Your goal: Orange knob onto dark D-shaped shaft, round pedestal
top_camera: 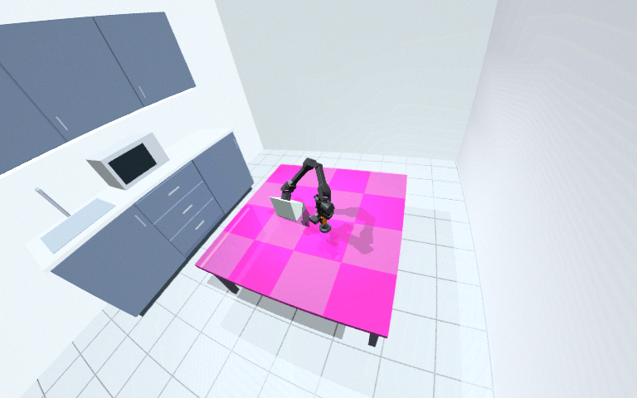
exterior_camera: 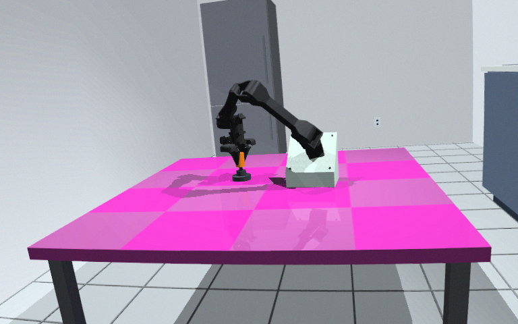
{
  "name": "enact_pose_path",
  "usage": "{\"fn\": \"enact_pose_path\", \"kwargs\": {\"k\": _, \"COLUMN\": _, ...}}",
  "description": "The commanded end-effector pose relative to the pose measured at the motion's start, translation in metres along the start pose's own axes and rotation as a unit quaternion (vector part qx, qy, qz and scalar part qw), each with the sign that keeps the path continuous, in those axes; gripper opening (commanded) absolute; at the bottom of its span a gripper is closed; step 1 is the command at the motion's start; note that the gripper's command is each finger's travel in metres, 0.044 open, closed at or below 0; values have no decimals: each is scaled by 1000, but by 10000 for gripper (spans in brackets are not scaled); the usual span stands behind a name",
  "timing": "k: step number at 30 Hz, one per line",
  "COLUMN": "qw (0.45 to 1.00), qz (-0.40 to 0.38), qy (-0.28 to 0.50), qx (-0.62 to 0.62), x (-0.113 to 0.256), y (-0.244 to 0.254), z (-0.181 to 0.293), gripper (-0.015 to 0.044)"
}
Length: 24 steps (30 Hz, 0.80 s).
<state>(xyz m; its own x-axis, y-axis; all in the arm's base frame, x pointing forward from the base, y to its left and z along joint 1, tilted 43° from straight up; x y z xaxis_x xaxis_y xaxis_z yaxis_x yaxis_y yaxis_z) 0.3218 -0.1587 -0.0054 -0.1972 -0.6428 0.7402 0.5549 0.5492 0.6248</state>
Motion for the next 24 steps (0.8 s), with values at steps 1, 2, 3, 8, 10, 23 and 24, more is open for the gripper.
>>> {"fn": "enact_pose_path", "kwargs": {"k": 1, "qw": 1000, "qz": 0, "qy": 0, "qx": -1, "x": 0, "y": 0, "z": 0, "gripper": 0}}
{"fn": "enact_pose_path", "kwargs": {"k": 2, "qw": 1000, "qz": 0, "qy": 0, "qx": -1, "x": -1, "y": 0, "z": 1, "gripper": 0}}
{"fn": "enact_pose_path", "kwargs": {"k": 3, "qw": 1000, "qz": 0, "qy": 0, "qx": -1, "x": -1, "y": 0, "z": 1, "gripper": 0}}
{"fn": "enact_pose_path", "kwargs": {"k": 8, "qw": 1000, "qz": 0, "qy": 0, "qx": -1, "x": 2, "y": 0, "z": 2, "gripper": 0}}
{"fn": "enact_pose_path", "kwargs": {"k": 10, "qw": 1000, "qz": 0, "qy": 0, "qx": -1, "x": 3, "y": 1, "z": 2, "gripper": 0}}
{"fn": "enact_pose_path", "kwargs": {"k": 23, "qw": 994, "qz": 0, "qy": 0, "qx": -106, "x": 2, "y": 1, "z": -1, "gripper": 0}}
{"fn": "enact_pose_path", "kwargs": {"k": 24, "qw": 994, "qz": 0, "qy": 0, "qx": -106, "x": 2, "y": 1, "z": -1, "gripper": 0}}
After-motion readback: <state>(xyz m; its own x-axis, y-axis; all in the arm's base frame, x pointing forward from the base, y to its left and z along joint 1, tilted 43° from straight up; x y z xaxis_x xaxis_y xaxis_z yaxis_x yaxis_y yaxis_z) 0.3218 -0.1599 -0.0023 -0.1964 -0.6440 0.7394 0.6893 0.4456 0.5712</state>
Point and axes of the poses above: the point midway between the two fingers, 35 mm back from their tips, its own x axis back along the fingers, its own y axis across the jaws, z = x × y, the point moved 6 cm from there along x, back along the fingers, and after that the axes turned 6 degrees about -x, right-handed, at the moved point
